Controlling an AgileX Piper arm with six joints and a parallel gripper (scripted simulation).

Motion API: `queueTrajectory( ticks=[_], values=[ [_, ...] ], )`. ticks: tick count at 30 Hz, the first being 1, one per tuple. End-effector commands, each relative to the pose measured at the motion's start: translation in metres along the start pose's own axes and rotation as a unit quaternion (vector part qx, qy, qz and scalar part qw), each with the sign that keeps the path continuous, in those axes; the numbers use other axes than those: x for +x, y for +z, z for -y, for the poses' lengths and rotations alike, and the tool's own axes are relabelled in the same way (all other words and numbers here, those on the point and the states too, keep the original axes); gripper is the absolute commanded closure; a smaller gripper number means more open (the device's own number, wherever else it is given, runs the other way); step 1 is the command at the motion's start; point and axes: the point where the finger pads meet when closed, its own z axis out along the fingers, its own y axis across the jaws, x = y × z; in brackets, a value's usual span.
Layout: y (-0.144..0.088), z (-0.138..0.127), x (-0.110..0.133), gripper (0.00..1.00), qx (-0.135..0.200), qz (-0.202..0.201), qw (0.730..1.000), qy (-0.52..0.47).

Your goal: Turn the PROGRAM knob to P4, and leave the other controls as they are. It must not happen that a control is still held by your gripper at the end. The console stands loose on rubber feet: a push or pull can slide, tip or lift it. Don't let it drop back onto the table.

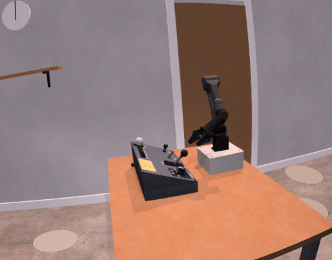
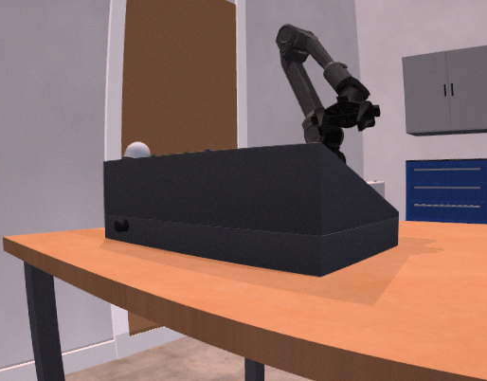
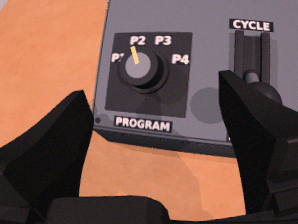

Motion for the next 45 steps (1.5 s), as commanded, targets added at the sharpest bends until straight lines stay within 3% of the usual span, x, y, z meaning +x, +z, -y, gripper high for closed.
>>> queueTrajectory(
  ticks=[1,5,12,45],
  values=[
    [-0.002,0.011,0.009,0.0,0.015,-0.014,1.0,0.008],
    [-0.006,0.028,0.022,0.0,0.037,-0.034,0.999,0.02],
    [-0.007,0.035,0.029,0.0,0.047,-0.044,0.998,0.025],
    [-0.008,0.035,0.029,0.0,0.048,-0.044,0.998,0.026]
  ],
)
